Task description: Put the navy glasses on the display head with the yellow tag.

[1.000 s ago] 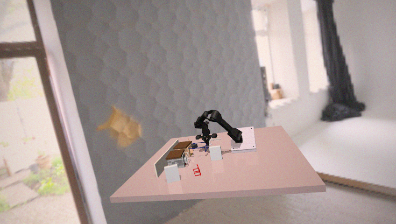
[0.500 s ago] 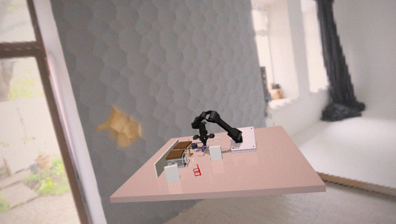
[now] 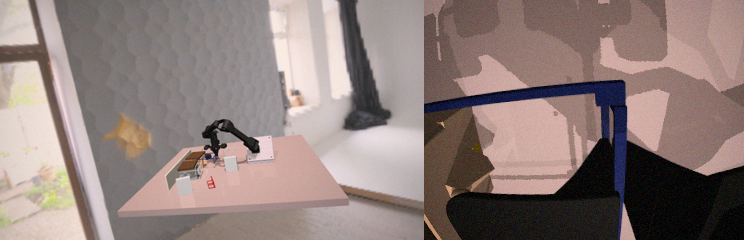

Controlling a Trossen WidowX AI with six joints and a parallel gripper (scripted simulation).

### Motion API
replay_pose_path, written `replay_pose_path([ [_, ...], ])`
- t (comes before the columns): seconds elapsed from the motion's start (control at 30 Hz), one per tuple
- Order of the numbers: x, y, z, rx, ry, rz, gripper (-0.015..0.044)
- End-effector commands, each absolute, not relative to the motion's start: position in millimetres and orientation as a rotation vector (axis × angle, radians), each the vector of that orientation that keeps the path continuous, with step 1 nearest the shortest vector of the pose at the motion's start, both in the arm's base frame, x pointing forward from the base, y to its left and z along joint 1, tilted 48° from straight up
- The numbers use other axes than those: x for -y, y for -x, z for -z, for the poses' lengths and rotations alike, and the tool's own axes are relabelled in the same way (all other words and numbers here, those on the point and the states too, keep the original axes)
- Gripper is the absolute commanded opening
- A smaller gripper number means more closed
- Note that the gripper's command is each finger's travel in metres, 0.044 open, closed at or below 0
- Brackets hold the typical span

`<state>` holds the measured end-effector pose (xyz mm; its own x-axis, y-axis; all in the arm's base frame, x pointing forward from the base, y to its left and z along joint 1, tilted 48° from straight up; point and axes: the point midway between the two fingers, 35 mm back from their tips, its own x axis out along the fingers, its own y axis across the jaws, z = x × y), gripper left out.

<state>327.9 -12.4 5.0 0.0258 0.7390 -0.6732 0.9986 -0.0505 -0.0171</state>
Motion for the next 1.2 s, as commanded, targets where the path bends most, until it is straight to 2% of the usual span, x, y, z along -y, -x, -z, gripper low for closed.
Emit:
replay_pose_path([
  [0.0,13,-334,-3,-1.768,-1.851,0.738,0.0000],
  [1.17,15,-387,-3,-1.766,-1.851,0.735,0.0000],
])
